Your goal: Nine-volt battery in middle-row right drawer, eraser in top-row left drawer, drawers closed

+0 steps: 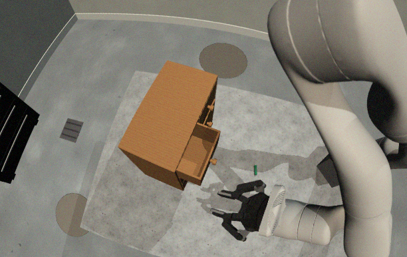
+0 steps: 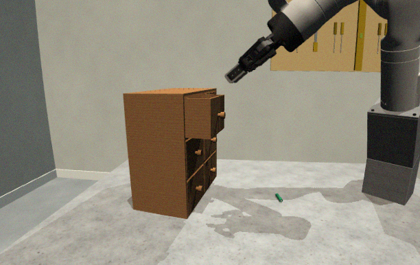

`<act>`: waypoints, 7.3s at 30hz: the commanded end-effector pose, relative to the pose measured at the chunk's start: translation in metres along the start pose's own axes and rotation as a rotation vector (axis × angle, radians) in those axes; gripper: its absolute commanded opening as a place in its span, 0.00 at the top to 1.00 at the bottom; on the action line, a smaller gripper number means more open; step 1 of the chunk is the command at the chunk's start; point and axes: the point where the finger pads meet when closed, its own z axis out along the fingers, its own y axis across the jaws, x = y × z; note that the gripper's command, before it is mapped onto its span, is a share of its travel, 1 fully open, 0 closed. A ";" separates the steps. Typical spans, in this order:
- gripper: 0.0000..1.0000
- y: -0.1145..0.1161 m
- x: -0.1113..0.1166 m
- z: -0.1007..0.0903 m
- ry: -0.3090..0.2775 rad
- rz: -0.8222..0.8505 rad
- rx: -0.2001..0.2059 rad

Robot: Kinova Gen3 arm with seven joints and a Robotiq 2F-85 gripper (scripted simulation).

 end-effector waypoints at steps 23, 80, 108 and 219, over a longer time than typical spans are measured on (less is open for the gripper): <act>0.62 -0.034 -0.012 -0.017 0.000 -0.003 0.008; 0.62 -0.091 -0.034 -0.047 0.000 -0.003 0.008; 0.00 -0.094 -0.035 -0.048 0.000 -0.003 0.008; 0.00 -0.094 -0.012 -0.068 -0.669 -0.005 0.006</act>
